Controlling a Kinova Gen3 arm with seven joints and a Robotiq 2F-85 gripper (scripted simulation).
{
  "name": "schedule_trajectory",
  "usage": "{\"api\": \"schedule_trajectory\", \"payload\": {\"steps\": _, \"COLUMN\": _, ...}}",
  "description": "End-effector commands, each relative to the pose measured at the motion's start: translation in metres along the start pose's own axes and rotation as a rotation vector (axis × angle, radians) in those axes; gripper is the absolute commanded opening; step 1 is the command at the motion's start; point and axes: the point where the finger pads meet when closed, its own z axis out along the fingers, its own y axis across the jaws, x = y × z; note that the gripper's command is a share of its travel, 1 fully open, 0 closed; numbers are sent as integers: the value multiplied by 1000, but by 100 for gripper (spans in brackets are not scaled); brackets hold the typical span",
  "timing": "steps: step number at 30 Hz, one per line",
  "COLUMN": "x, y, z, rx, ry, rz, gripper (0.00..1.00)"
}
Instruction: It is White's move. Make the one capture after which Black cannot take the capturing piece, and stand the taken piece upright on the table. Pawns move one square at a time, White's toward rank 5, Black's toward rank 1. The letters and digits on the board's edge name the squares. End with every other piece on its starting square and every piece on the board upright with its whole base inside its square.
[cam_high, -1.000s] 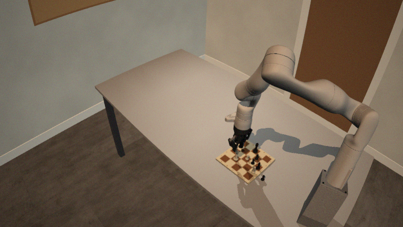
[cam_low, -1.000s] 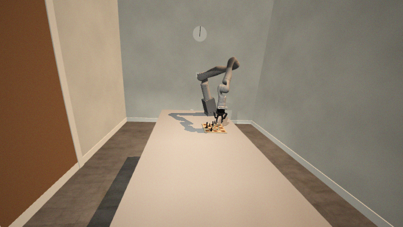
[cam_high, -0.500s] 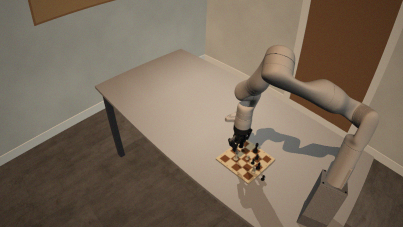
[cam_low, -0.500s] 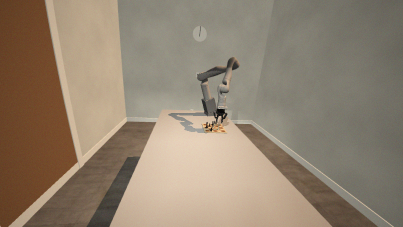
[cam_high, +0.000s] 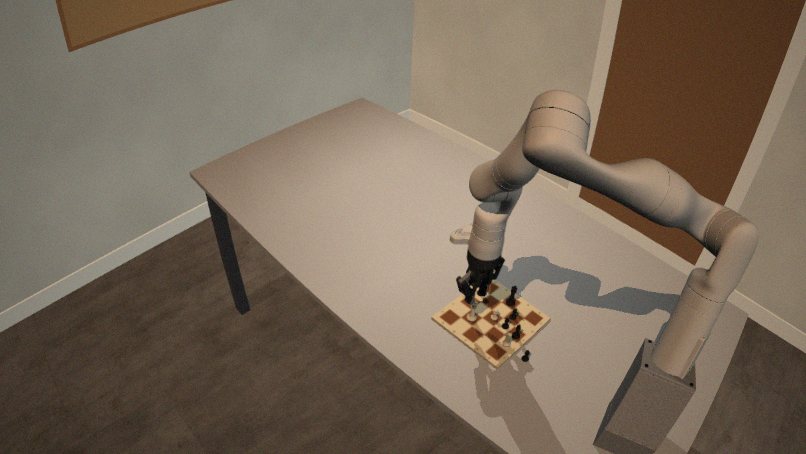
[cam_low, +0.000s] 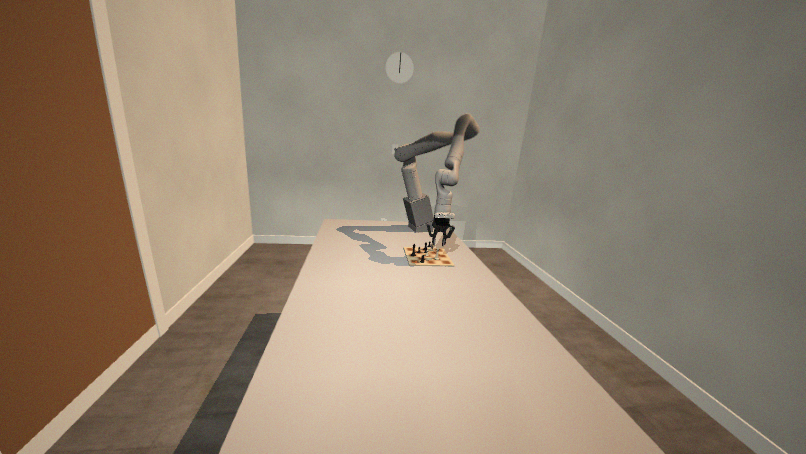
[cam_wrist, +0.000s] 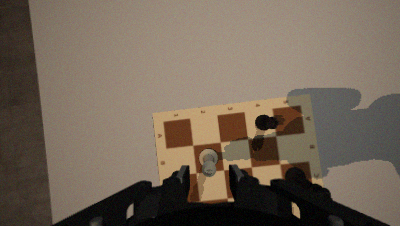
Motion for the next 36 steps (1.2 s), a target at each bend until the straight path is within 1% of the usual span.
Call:
{"api": "schedule_trajectory", "payload": {"steps": 1, "x": 1, "y": 0, "z": 0, "rx": 1, "ry": 1, "rz": 0, "gripper": 41}}
{"api": "schedule_trajectory", "payload": {"steps": 5, "x": 1, "y": 0, "z": 1, "rx": 1, "ry": 1, "rz": 0, "gripper": 41}}
{"api": "schedule_trajectory", "payload": {"steps": 9, "x": 1, "y": 0, "z": 6, "rx": 1, "ry": 1, "rz": 0, "gripper": 41}}
{"api": "schedule_trajectory", "payload": {"steps": 20, "x": 1, "y": 0, "z": 33, "rx": 1, "ry": 1, "rz": 0, "gripper": 41}}
{"api": "schedule_trajectory", "payload": {"steps": 22, "x": 1, "y": 0, "z": 33, "rx": 1, "ry": 1, "rz": 0, "gripper": 41}}
{"api": "schedule_trajectory", "payload": {"steps": 28, "x": 1, "y": 0, "z": 42, "rx": 1, "ry": 1, "rz": 0, "gripper": 41}}
{"api": "schedule_trajectory", "payload": {"steps": 36, "x": 1, "y": 0, "z": 43, "rx": 1, "ry": 1, "rz": 0, "gripper": 41}}
